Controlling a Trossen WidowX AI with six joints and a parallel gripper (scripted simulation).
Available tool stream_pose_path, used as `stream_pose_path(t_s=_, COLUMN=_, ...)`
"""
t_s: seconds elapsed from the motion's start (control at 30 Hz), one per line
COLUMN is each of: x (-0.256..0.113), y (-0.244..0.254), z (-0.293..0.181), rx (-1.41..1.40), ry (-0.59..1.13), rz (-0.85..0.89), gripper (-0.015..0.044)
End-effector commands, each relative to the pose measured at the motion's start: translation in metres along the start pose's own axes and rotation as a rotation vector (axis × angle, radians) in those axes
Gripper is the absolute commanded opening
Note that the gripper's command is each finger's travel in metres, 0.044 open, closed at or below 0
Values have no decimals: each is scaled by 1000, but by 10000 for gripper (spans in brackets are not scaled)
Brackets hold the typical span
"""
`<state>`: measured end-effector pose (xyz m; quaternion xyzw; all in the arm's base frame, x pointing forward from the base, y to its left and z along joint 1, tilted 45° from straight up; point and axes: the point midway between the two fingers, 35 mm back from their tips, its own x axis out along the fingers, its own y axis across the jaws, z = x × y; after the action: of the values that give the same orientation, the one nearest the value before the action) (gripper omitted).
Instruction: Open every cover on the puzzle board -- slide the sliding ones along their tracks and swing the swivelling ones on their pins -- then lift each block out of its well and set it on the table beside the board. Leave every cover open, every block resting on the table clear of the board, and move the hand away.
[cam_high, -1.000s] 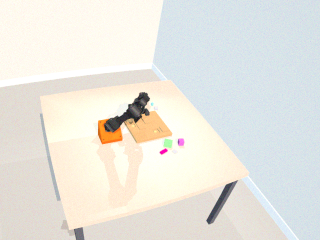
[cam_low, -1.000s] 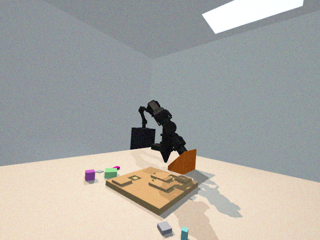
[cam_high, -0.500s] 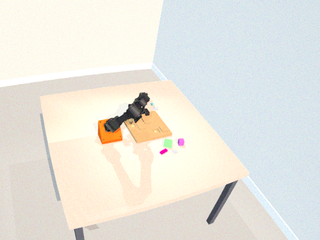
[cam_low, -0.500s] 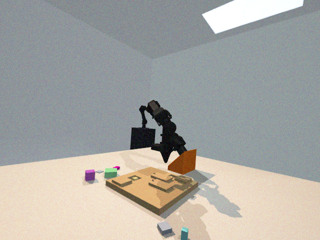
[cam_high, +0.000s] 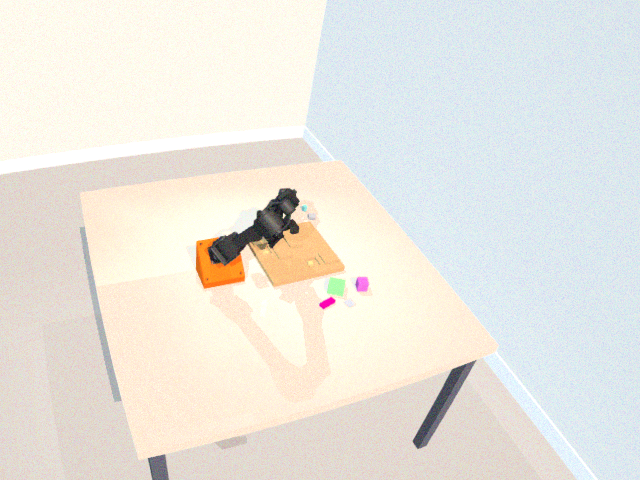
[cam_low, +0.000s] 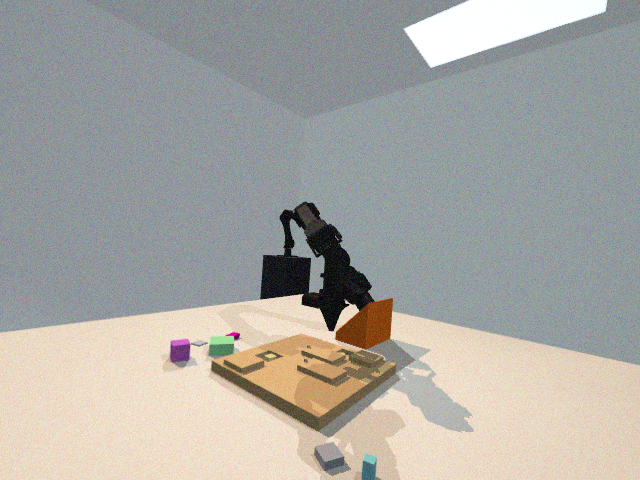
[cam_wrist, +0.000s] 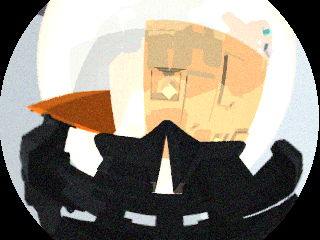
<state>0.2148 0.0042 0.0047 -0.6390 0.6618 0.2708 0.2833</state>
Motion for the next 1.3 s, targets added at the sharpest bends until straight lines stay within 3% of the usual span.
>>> stream_pose_path(t_s=0.0, x=7, y=2, z=-1, rx=-9, ry=7, rz=6, gripper=0)
stream_pose_path(t_s=1.27, x=44, y=4, z=-2, rx=-8, ry=11, rz=7, gripper=0)
